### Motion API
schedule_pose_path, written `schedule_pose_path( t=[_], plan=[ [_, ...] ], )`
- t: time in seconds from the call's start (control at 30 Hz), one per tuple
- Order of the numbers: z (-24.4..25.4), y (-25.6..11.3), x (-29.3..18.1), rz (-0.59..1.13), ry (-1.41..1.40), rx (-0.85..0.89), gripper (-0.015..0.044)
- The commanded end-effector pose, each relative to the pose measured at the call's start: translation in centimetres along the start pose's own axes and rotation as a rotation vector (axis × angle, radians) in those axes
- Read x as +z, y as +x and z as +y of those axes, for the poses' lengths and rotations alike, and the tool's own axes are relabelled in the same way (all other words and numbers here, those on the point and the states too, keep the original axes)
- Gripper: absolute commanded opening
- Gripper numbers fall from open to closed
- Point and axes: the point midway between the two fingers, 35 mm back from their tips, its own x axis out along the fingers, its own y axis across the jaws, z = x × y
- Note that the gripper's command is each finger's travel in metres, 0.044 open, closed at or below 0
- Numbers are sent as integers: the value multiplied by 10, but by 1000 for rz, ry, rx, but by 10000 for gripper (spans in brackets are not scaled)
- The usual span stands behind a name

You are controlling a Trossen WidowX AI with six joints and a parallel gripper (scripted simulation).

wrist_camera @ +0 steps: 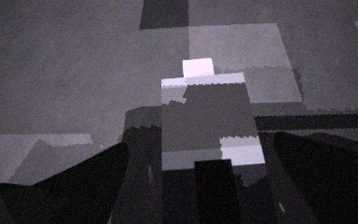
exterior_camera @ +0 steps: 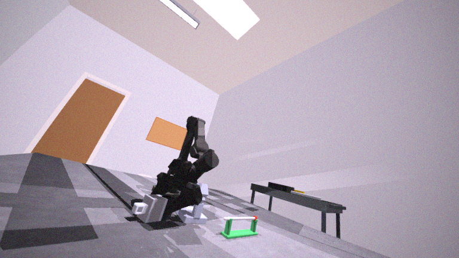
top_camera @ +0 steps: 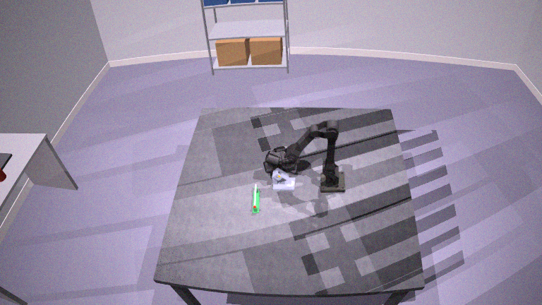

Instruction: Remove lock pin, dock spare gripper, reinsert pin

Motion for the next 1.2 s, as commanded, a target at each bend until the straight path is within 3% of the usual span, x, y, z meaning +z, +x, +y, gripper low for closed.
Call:
schedule_pose_path(
  t=[0.0,0.17,0.5,0.73,0.9,1.17],
  plan=[
    [-3,5,-7,3,-8,-3,440],
    [-3,5,-7,3,-8,-3,440],
    [-3,5,-7,3,-8,-3,177],
    [-3,5,-7,3,-8,-3,131],
    [-1,1,-2,3,-7,-3,0],
    [5,-20,23,3,-7,-2,0]
  ],
)
